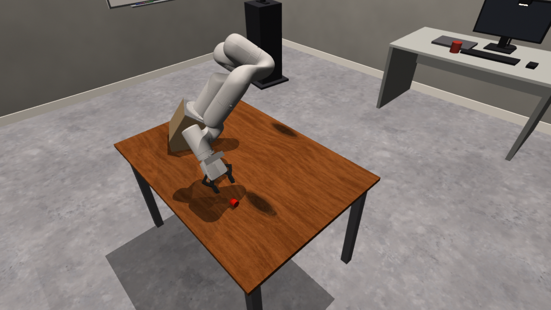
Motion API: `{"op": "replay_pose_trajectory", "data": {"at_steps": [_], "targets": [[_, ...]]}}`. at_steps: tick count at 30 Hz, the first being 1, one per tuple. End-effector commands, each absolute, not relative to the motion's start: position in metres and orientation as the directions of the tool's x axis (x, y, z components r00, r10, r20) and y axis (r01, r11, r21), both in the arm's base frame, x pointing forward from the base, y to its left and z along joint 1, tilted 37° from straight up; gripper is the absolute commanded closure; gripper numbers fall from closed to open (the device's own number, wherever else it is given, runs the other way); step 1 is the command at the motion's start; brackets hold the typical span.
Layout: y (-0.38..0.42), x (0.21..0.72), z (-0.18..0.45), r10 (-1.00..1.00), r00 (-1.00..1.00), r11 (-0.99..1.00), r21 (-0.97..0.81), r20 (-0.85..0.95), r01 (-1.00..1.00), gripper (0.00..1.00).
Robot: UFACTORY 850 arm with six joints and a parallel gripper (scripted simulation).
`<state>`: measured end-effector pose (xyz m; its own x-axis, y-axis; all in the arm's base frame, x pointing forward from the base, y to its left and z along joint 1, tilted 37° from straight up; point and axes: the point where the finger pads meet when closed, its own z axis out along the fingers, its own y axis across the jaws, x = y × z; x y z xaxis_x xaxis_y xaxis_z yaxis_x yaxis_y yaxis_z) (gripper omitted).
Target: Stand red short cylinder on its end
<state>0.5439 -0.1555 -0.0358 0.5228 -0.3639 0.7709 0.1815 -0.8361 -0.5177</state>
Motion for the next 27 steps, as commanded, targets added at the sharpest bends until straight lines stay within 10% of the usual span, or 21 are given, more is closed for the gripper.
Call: {"op": "replay_pose_trajectory", "data": {"at_steps": [1, 27], "targets": [[-0.155, 0.551, -0.04, -0.365, 0.515, -0.837, -0.516, 0.775, 0.182, 0.0], [-0.141, 0.58, -0.053, -0.365, 0.515, -0.837, -0.516, 0.775, 0.182, 0.0]]}}
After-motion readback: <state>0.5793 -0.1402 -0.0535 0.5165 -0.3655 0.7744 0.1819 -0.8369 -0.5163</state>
